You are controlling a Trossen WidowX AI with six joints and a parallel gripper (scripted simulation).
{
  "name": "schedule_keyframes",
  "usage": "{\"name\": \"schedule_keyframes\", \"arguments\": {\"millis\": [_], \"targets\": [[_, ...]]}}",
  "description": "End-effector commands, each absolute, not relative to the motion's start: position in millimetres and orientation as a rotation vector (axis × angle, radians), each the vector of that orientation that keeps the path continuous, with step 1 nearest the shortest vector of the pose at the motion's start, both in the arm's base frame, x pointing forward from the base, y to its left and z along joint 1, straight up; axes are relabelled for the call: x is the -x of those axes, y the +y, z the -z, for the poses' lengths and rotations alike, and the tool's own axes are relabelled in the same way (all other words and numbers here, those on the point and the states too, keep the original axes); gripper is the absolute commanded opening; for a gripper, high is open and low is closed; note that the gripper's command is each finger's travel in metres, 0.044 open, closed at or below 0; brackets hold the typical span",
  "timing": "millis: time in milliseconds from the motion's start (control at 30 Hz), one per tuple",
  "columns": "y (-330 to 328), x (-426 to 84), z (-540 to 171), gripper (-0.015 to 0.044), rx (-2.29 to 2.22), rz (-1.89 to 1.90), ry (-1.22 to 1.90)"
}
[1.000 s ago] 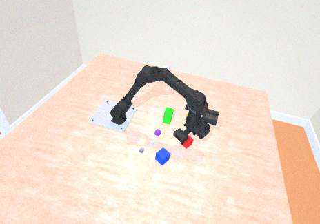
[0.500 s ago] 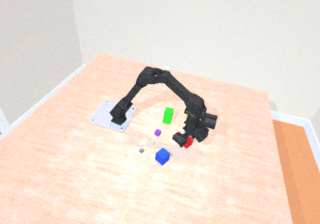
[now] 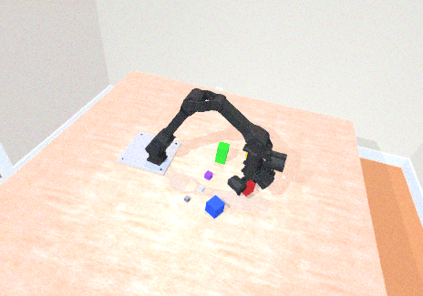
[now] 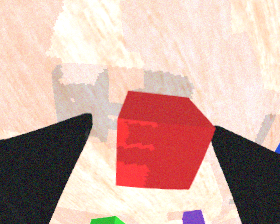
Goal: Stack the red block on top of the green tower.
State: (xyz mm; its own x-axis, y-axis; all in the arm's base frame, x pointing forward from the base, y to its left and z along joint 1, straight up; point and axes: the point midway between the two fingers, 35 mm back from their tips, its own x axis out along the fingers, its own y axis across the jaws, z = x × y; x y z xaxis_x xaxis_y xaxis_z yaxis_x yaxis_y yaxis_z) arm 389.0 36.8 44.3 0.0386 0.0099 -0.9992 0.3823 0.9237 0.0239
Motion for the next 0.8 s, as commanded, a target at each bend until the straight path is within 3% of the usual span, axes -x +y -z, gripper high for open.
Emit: {"name": "schedule_keyframes", "arguments": {"millis": [0,100,400,667,767], "targets": [[36.2,-388.9,-43.3,0.044,-0.32,0.3,1.512],[36.2,-388.9,-44.2,0.044,-0.32,0.3,1.512],[36.2,-388.9,-44.2,0.0204,-0.32,0.3,1.512],[36.2,-388.9,-44.2,0.015,-0.32,0.3,1.512],[36.3,-388.9,-49.9,0.0072,-0.32,0.3,1.512]]}}
